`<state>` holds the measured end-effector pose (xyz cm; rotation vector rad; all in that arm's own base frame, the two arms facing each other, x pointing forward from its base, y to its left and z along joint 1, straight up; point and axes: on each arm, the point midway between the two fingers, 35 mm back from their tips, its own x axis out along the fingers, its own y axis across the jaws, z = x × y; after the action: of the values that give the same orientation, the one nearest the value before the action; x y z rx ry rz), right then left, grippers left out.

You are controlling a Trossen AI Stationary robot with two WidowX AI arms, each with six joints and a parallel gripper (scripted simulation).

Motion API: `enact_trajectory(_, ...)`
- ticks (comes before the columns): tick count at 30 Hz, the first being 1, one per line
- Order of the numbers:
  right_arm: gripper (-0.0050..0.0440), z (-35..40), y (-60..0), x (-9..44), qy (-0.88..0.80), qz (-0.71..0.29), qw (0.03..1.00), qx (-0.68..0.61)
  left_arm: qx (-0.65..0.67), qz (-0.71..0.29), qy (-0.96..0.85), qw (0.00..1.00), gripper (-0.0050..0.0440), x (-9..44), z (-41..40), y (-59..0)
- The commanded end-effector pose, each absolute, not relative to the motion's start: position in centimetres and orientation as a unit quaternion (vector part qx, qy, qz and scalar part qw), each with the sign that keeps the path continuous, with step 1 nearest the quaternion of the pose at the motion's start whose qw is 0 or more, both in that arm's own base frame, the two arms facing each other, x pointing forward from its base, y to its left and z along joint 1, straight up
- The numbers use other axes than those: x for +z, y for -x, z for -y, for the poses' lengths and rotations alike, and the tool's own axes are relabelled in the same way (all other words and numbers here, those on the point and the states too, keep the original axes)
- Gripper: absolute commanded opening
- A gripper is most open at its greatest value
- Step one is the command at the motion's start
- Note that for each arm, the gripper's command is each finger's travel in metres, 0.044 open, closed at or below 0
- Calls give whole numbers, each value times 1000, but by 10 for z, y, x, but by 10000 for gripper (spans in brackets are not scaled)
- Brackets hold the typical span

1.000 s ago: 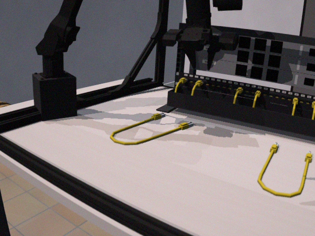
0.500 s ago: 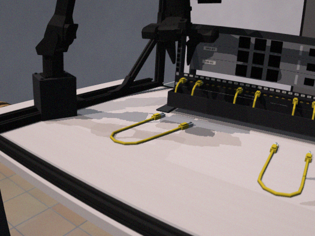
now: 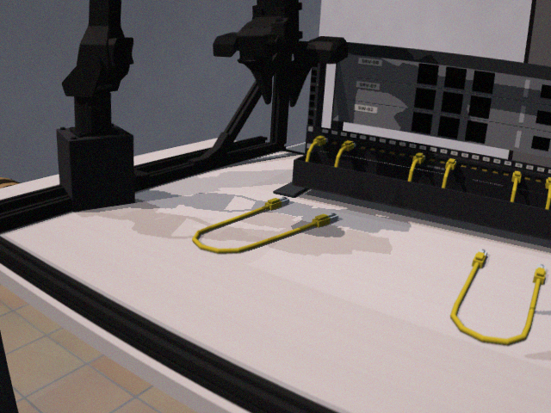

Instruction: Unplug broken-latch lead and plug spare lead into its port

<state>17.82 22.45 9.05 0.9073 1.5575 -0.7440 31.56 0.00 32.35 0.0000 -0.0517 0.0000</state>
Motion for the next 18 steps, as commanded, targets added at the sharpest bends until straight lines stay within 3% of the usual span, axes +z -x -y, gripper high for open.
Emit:
enact_trajectory(1,176,-215,-174,91,-384,-655,567,-319,0,26,0,1000,440,324,0,-316)
enact_trajectory(12,176,-215,-174,91,-384,-655,567,-319,0,26,0,1000,440,324,0,-316)
enact_trajectory(13,176,-165,-148,103,-372,-628,590,-343,0,26,0,1000,440,324,0,-316)
enact_trajectory(18,176,-165,-148,103,-372,-628,590,-343,0,26,0,1000,440,324,0,-316)
